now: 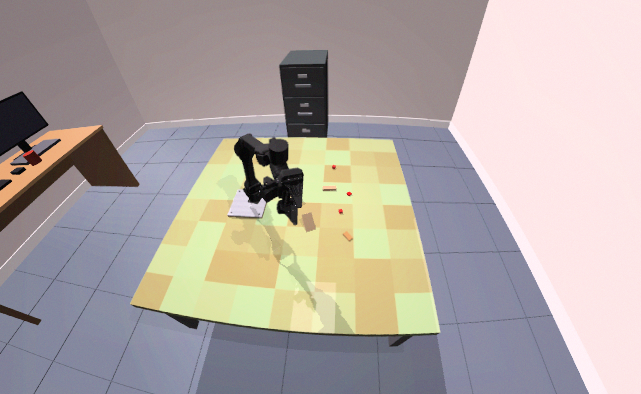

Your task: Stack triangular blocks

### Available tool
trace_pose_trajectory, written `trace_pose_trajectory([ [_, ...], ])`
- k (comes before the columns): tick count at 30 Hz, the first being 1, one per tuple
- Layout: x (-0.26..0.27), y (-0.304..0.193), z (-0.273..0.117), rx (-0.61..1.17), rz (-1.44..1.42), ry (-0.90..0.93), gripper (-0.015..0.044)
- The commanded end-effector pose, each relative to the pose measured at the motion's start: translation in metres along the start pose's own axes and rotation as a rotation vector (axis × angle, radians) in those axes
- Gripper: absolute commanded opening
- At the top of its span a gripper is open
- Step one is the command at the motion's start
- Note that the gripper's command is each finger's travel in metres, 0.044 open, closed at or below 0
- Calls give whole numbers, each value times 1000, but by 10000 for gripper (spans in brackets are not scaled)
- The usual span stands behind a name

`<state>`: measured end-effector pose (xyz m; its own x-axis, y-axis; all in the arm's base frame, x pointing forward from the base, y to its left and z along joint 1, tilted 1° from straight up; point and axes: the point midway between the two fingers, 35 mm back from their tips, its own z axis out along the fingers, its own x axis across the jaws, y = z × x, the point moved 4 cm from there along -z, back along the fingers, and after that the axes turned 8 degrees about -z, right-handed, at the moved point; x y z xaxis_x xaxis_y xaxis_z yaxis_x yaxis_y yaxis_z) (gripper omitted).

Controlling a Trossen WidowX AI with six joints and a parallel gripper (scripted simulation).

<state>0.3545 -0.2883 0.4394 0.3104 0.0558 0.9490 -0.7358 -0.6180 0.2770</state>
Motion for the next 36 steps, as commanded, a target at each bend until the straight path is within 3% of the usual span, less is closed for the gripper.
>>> trace_pose_trajectory([
  [1,-48,-49,0,176,-213,-180,440],
  [10,-144,-129,-40,595,-646,-491,440],
  [21,-241,-174,-137,1193,-1108,-789,440],
  [36,-248,-177,-142,1229,-1131,-804,440],
])
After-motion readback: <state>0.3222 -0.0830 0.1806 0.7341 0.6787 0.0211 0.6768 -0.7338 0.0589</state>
